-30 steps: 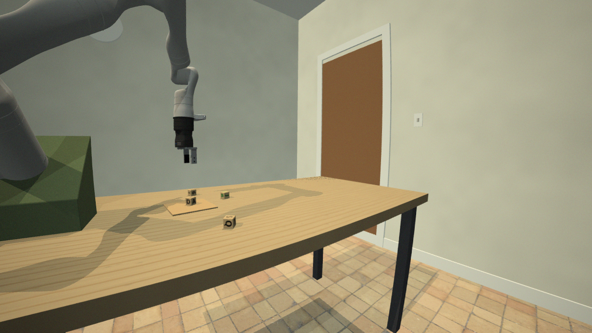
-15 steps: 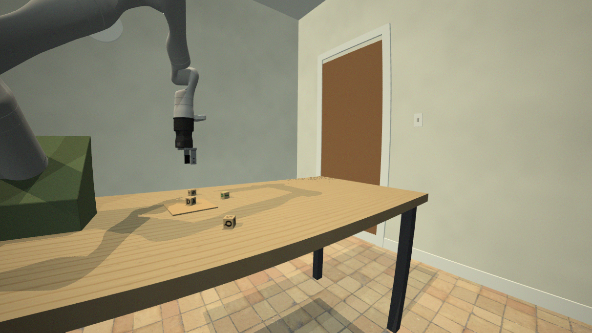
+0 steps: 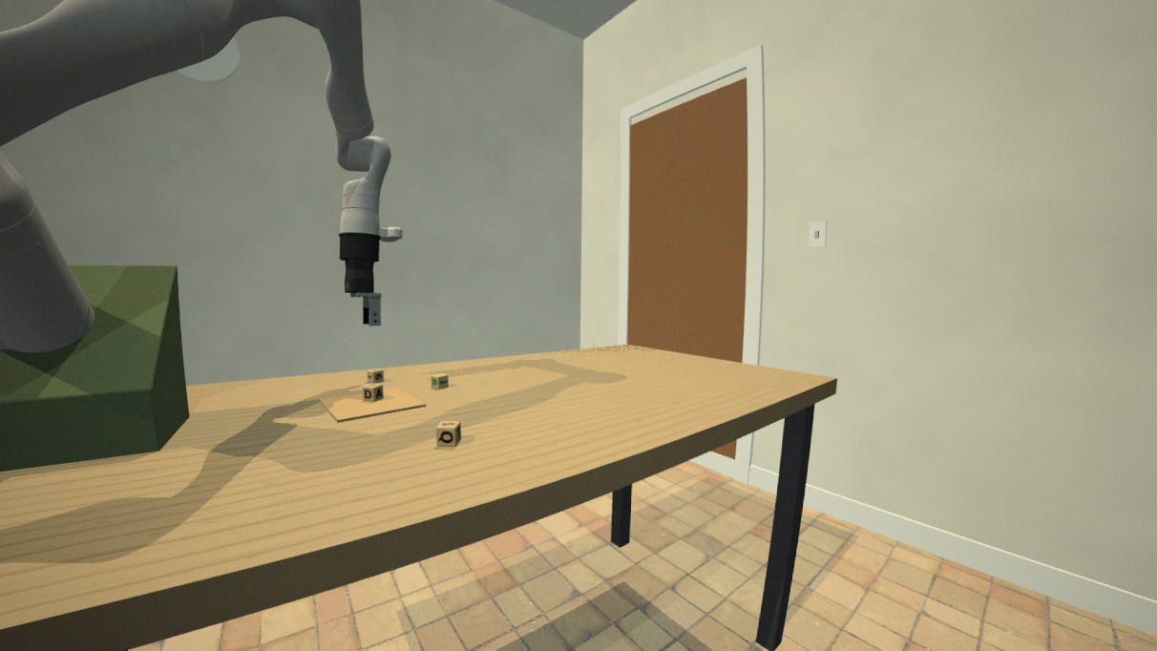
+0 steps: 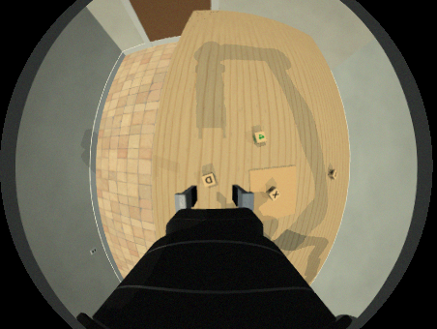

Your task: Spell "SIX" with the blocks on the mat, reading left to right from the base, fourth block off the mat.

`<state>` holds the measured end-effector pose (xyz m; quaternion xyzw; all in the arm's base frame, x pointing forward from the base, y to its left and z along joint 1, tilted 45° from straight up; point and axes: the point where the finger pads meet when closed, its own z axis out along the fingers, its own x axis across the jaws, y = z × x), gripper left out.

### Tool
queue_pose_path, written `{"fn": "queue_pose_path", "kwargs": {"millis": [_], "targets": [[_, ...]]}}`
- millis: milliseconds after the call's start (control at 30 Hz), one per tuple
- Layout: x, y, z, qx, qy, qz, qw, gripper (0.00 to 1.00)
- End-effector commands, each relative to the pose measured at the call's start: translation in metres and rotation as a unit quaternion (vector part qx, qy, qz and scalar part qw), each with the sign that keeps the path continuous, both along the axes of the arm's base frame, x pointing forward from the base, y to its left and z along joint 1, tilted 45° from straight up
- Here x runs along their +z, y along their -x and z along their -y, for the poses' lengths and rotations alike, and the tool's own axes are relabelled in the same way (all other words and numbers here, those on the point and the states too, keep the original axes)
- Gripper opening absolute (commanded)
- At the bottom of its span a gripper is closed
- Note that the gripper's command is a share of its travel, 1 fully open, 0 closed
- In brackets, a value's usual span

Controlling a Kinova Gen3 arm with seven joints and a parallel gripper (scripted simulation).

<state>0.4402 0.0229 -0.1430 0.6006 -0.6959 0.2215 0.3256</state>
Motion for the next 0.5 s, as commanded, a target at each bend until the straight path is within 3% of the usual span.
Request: {"fn": "queue_pose_path", "kwargs": {"millis": [0, 200, 267, 467], "targets": [[-0.001, 0.001, 0.001, -0.017, 0.007, 0.016, 1.000, 1.00], [-0.001, 0.004, 0.009, -0.083, 0.027, 0.073, 0.994, 1.00], [-0.001, 0.004, 0.009, -0.083, 0.027, 0.073, 0.994, 1.00], [-0.002, 0.008, 0.017, -0.158, 0.052, 0.141, 0.976, 1.00]]}}
